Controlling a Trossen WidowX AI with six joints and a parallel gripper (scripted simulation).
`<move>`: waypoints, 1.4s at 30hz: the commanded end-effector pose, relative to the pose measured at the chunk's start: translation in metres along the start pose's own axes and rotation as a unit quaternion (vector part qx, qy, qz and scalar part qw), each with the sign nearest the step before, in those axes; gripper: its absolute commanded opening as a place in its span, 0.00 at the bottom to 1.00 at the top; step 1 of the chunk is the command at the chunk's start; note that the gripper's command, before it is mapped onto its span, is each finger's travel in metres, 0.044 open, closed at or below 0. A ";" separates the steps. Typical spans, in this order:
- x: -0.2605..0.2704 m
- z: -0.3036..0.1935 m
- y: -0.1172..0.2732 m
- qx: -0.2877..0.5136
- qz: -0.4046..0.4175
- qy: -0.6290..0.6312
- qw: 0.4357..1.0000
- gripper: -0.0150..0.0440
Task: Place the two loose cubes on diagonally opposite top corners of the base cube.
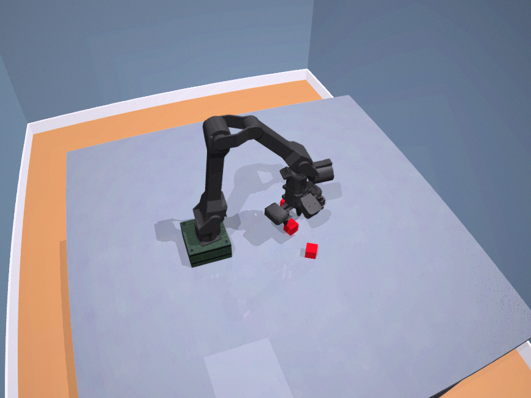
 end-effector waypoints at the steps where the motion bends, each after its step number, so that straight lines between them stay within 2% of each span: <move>1: 0.000 0.000 -0.006 -0.002 0.000 0.002 1.000 0.70; 19: -0.001 0.000 -0.033 -0.002 0.000 0.002 1.000 0.70; 25: -0.001 0.000 -0.033 -0.002 0.000 0.002 1.000 0.44; 42: 0.005 0.005 -0.011 0.000 0.016 0.008 1.000 0.43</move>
Point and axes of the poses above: the point midway between the two fingers, 35 mm back from their tips, its own y axis back along the fingers, its own x axis across the jaws, z = x × y, the point moved 9 cm from there along y, back along the fingers, and after that the axes turned 15 degrees about -y, right-handed, at the moved point
